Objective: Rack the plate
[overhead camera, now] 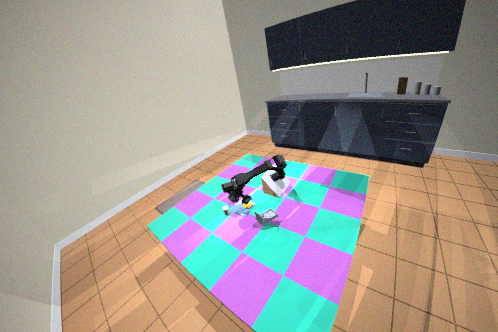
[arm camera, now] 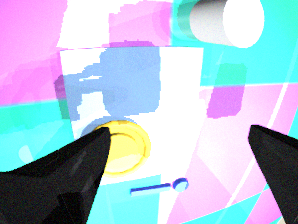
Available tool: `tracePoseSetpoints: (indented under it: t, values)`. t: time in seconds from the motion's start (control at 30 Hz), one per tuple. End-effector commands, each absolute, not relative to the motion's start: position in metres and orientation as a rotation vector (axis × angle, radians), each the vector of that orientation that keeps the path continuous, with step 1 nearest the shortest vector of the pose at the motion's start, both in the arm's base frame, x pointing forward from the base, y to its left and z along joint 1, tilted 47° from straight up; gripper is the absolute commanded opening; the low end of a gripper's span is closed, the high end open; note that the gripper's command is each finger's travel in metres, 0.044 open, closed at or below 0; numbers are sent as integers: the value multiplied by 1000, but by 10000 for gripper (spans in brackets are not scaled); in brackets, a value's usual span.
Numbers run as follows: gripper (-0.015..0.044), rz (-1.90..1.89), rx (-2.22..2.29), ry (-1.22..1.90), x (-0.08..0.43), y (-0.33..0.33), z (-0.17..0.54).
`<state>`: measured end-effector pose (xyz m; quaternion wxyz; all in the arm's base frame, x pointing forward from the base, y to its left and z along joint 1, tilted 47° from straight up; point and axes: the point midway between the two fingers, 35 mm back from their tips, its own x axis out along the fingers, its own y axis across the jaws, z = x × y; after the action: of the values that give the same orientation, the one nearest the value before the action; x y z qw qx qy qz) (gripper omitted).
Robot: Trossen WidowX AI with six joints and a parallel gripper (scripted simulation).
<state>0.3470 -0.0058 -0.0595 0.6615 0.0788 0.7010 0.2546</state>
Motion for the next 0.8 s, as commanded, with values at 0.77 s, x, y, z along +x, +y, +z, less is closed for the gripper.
tracePoseSetpoints:
  t: [0.77]
  values:
    - [400, 822, 460, 1528, 287, 19, -69]
